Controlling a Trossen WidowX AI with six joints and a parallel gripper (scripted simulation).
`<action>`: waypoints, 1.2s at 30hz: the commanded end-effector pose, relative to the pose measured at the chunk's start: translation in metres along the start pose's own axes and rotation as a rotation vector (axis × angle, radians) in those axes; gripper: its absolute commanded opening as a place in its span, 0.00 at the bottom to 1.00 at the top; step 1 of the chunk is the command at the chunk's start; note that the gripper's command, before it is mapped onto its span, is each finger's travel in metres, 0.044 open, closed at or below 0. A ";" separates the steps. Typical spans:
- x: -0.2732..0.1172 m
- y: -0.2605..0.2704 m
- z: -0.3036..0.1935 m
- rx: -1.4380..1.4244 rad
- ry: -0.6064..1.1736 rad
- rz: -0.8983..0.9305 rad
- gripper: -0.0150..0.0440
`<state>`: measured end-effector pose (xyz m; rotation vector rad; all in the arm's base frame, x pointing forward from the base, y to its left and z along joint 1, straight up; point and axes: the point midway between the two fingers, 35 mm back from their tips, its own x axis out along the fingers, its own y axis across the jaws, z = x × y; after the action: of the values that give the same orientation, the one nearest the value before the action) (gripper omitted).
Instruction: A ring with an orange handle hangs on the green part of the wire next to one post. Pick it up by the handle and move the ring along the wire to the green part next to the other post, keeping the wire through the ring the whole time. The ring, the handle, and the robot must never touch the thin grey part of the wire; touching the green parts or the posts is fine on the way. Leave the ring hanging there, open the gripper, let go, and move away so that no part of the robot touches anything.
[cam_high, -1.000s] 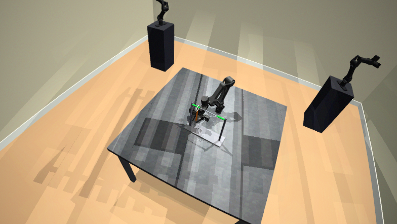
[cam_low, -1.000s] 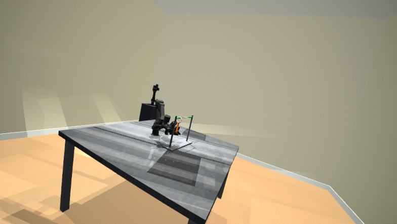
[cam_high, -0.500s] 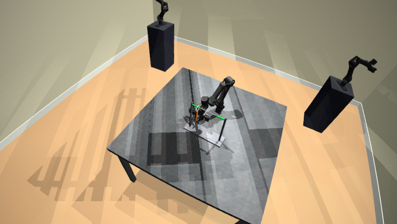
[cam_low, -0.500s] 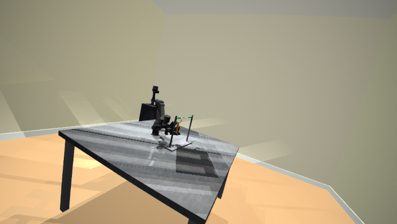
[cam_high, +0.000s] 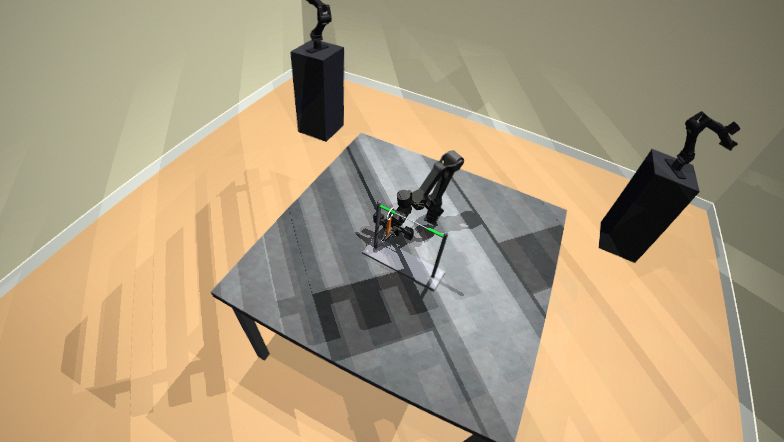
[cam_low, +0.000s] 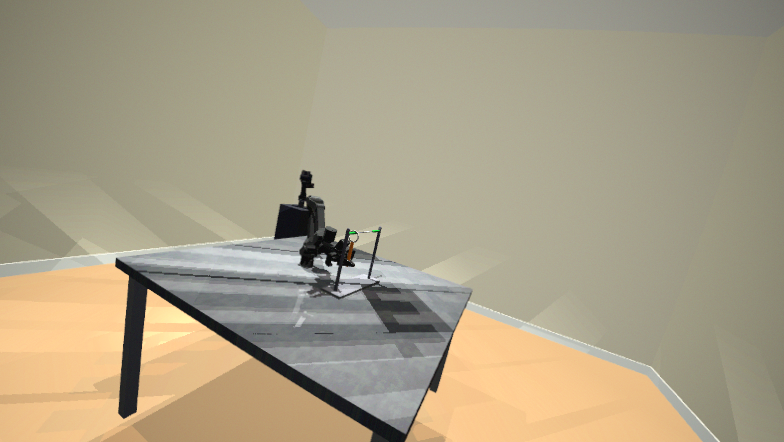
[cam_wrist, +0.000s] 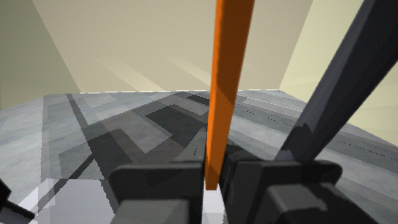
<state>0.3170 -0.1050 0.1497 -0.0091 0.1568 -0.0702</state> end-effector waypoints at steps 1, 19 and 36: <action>0.000 0.000 0.000 0.000 0.000 0.000 0.00; -0.003 0.001 0.017 0.004 -0.001 0.007 0.00; -0.003 0.008 0.017 0.004 -0.001 0.009 0.00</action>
<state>0.3173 -0.0999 0.1672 -0.0113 0.1551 -0.0621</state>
